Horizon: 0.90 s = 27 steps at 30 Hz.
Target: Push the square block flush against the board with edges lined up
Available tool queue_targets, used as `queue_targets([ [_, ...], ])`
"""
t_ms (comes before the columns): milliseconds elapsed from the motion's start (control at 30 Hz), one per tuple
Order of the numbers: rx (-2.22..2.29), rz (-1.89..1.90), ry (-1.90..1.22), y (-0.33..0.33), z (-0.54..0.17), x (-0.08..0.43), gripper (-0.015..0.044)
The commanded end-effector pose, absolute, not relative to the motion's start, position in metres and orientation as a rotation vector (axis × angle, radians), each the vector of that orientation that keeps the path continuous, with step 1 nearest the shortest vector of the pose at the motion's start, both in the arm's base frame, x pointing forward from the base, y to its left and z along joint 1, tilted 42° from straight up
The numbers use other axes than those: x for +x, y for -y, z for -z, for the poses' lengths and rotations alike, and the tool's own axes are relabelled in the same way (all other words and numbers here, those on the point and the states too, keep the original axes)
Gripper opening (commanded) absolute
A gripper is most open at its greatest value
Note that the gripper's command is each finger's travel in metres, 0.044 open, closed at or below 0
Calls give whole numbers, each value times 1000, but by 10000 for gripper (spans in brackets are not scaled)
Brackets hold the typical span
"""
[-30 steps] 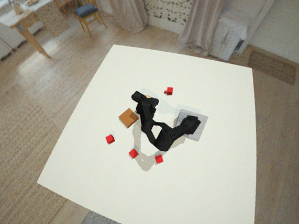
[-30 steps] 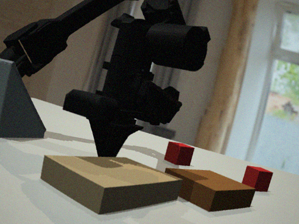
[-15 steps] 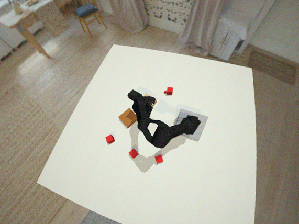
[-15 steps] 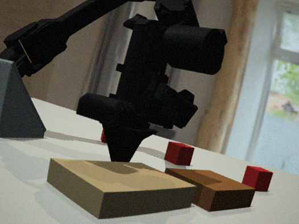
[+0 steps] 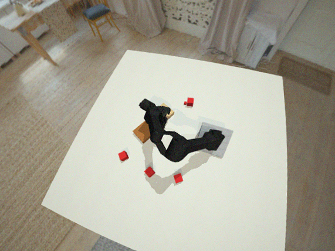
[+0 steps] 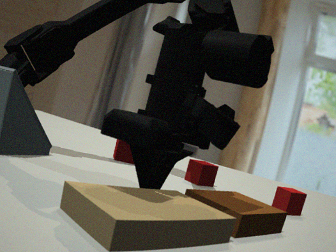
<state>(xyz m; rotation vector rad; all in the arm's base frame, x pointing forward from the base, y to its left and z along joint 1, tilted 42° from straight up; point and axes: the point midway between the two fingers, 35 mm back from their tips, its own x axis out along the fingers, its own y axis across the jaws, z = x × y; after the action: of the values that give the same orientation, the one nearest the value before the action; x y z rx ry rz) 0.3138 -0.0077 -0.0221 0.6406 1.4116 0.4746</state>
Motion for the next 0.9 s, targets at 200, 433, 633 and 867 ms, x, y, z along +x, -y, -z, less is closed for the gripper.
queue_targets([
  [200,647,-472,-1412,9,24,313,0],
  [433,647,-472,-1412,7,25,302,0],
  [633,648,-472,-1413,5,25,293,0],
  [867,648,-472,-1414,2,26,281,0],
])
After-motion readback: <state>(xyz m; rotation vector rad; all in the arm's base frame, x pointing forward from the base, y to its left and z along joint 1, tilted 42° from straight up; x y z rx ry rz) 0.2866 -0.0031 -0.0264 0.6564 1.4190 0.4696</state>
